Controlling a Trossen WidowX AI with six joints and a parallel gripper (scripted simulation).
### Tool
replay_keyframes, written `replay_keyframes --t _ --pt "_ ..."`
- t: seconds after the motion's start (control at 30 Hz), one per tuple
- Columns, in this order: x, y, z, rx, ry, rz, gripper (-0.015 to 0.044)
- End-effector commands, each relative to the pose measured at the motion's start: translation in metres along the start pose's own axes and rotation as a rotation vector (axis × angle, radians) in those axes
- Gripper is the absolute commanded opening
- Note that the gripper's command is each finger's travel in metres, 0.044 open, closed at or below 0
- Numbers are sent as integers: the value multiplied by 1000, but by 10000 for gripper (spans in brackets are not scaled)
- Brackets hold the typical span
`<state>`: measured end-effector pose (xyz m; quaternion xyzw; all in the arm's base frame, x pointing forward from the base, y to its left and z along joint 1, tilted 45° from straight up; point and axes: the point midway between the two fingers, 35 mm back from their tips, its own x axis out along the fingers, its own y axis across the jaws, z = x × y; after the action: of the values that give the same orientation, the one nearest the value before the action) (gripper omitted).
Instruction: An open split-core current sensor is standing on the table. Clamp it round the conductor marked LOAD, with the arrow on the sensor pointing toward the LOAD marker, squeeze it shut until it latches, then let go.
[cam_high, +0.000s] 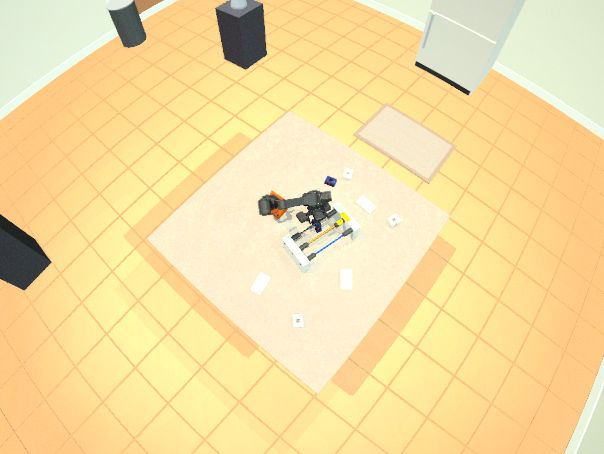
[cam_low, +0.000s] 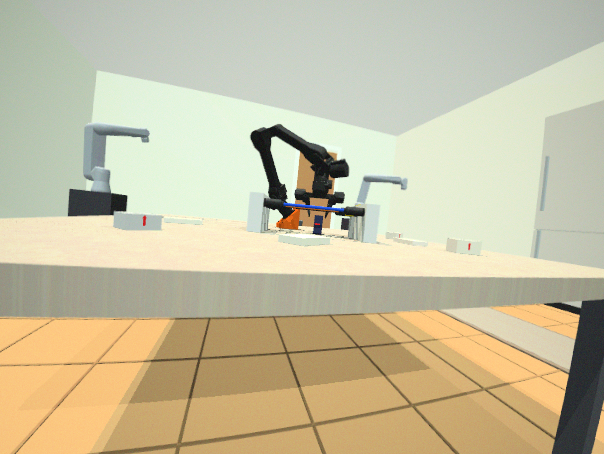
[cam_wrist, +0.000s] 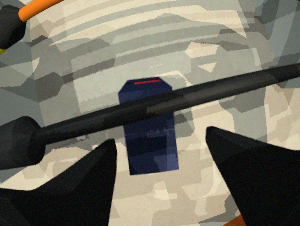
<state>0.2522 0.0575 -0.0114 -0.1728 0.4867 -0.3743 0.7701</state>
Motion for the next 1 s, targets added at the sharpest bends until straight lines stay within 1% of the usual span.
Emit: replay_keyframes --t 0.0,0.63,0.77,0.97 --pt "-1 0 0 0 0 1 232" --pt "-1 0 0 0 0 1 106" --pt "-2 -1 1 -4 -4 -4 1" --pt "-8 -1 -16 -6 -1 0 0"
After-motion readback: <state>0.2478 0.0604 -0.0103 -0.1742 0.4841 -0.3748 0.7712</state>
